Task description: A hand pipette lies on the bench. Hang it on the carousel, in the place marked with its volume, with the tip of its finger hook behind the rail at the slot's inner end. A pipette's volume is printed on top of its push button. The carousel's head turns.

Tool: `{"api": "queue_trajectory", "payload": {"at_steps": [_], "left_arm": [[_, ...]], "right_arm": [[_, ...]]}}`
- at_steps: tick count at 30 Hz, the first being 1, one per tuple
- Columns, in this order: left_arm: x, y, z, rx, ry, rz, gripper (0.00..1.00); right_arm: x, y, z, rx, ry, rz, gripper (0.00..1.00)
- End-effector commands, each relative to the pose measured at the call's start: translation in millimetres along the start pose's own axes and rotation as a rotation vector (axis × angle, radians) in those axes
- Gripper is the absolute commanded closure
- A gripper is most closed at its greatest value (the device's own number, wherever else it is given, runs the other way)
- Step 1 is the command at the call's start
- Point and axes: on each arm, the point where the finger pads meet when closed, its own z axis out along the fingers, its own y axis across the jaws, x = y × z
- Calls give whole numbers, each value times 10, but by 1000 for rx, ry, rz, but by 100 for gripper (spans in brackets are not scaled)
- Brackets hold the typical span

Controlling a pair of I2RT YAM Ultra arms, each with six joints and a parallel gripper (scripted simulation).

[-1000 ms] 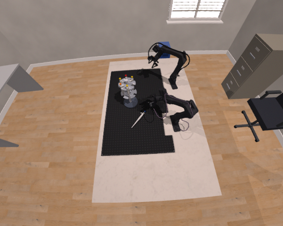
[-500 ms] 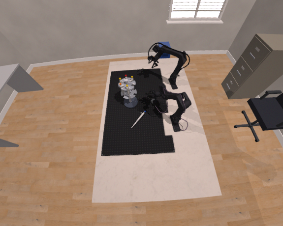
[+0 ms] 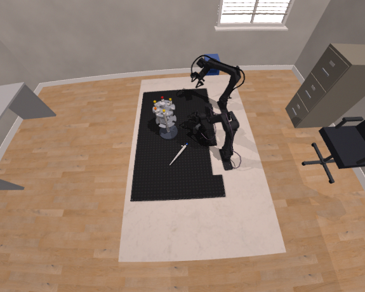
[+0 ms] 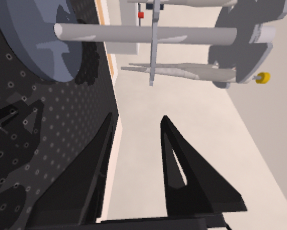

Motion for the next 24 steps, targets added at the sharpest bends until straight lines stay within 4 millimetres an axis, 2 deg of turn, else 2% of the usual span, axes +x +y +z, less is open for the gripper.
{"api": "queue_trajectory", "payload": {"at_steps": [1,4,5,9,10,13,14,16,21,22,24], "left_arm": [[146,-208,-4,94,-76,-159,51],[146,-208,-4,94,-76,-159,51],[37,-69,52,81,-98,-119,51],[40,-70,49,81,-97,-119,51],[86,-194,16,90,-78,-151,51],[86,-193,16,90,-78,-151,51],[52,-116,82,85,-97,-132,51],[109,-219,146,95,-79,-159,51],[101,-227,226,96,-79,-159,51],[67,-317,237,104,-79,-180,51],[92,-234,306,97,-79,-159,51]], "right_arm": [[-98,-42,-57,18,-41,-25,0],[-98,-42,-57,18,-41,-25,0],[-98,-42,-57,18,-41,-25,0],[-98,-42,-57,18,-41,-25,0],[-98,-42,-57,18,-41,-25,0],[-98,-42,-57,18,-41,-25,0],[-98,-42,-57,18,-41,-25,0],[-98,-42,-57,18,-41,-25,0],[-98,-42,-57,18,-41,-25,0],[-98,-42,-57,18,-41,-25,0],[-98,-42,-57,18,-41,-25,0]]}}
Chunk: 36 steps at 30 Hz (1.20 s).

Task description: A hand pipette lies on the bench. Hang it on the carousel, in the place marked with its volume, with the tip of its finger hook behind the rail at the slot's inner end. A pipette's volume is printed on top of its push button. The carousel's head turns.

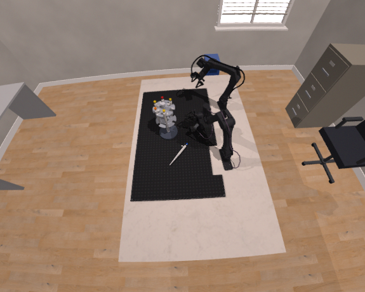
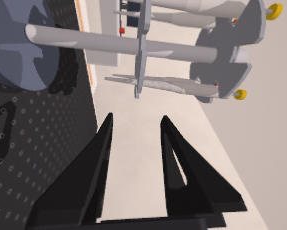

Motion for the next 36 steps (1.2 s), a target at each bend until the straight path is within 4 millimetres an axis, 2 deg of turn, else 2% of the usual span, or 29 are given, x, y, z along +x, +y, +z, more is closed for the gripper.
{"api": "queue_trajectory", "payload": {"at_steps": [1,9,10,27,29,33,35,36], "left_arm": [[86,-116,115,17,14,-29,51],[107,-176,96,17,27,-31,51],[53,-105,98,11,15,-21,51],[53,-105,98,11,15,-21,51],[140,-145,87,12,30,-16,51],[153,-137,82,11,32,-13,51],[145,-161,80,13,30,-19,51],[75,-123,98,11,15,-21,51]], "right_arm": [[-98,-42,-57,18,-41,-25,0],[-98,-42,-57,18,-41,-25,0],[-98,-42,-57,18,-41,-25,0],[-98,-42,-57,18,-41,-25,0],[-98,-42,-57,18,-41,-25,0],[-98,-42,-57,18,-41,-25,0],[-98,-42,-57,18,-41,-25,0],[-98,-42,-57,18,-41,-25,0]]}}
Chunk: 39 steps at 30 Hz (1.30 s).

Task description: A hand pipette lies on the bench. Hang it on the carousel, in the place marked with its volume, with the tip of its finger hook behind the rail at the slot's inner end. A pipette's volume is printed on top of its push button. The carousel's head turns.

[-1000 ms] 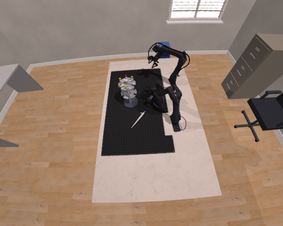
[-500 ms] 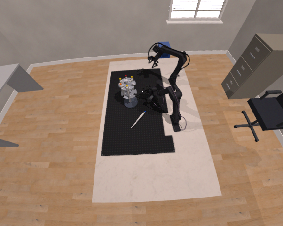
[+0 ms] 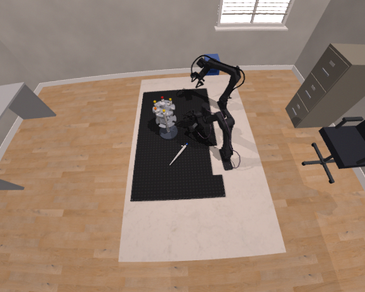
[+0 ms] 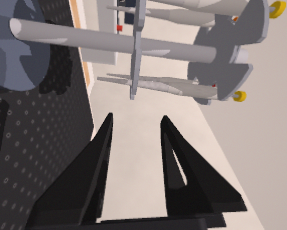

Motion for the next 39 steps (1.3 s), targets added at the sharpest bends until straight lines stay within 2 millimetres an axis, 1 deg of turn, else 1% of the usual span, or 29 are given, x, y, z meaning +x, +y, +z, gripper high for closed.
{"api": "queue_trajectory", "payload": {"at_steps": [1,17,18,21,23,25,29,30,34,37,39], "left_arm": [[24,-49,-4,3,5,-6,51],[24,-49,-4,3,5,-6,51],[64,-47,49,2,7,5,51],[56,-27,114,0,3,10,51],[42,-101,143,6,3,-7,51],[55,-28,182,0,3,9,51],[55,-27,215,0,3,9,51],[29,-183,216,13,5,-24,51],[54,-28,300,0,3,8,51],[46,-67,347,4,3,0,51],[48,-53,382,3,3,3,51]], "right_arm": [[-98,-42,-57,18,-41,-25,0],[-98,-42,-57,18,-41,-25,0],[-98,-42,-57,18,-41,-25,0],[-98,-42,-57,18,-41,-25,0],[-98,-42,-57,18,-41,-25,0],[-98,-42,-57,18,-41,-25,0],[-98,-42,-57,18,-41,-25,0],[-98,-42,-57,18,-41,-25,0],[-98,-42,-57,18,-41,-25,0],[-98,-42,-57,18,-41,-25,0],[-98,-42,-57,18,-41,-25,0]]}}
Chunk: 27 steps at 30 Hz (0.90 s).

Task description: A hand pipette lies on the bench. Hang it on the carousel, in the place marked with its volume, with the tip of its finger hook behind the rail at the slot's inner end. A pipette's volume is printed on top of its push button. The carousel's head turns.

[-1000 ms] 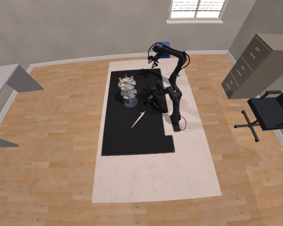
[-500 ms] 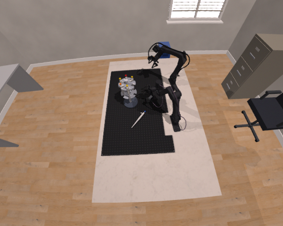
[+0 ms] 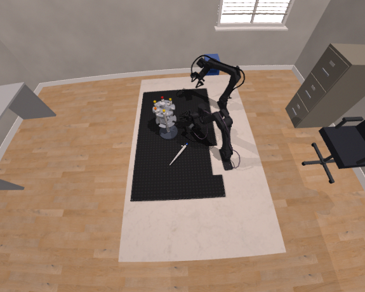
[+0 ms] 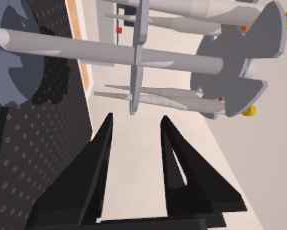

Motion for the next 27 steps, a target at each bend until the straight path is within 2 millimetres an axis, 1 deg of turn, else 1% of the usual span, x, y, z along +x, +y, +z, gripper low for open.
{"api": "queue_trajectory", "payload": {"at_steps": [1,5,7,8,10,12,14,17,20,24,25,26,27], "left_arm": [[59,-46,100,0,11,9,51],[55,-67,166,2,11,4,51],[55,-67,166,2,11,4,51],[47,-113,179,6,11,-5,51],[60,-35,218,-1,11,11,51],[60,-37,252,-1,11,10,51],[52,-87,282,4,11,1,51],[59,-38,336,0,11,10,51],[54,-70,384,3,11,4,51],[56,-54,418,1,11,7,51],[45,-144,424,10,12,-10,51],[52,-82,450,4,11,2,51],[55,-82,446,4,12,2,51]], "right_arm": [[-98,-42,-57,18,-41,-25,0],[-98,-42,-57,18,-41,-25,0],[-98,-42,-57,18,-41,-25,0],[-98,-42,-57,18,-41,-25,0],[-98,-42,-57,18,-41,-25,0],[-98,-42,-57,18,-41,-25,0],[-98,-42,-57,18,-41,-25,0],[-98,-42,-57,18,-41,-25,0],[-98,-42,-57,18,-41,-25,0],[-98,-42,-57,18,-41,-25,0],[-98,-42,-57,18,-41,-25,0],[-98,-42,-57,18,-41,-25,0],[-98,-42,-57,18,-41,-25,0]]}}
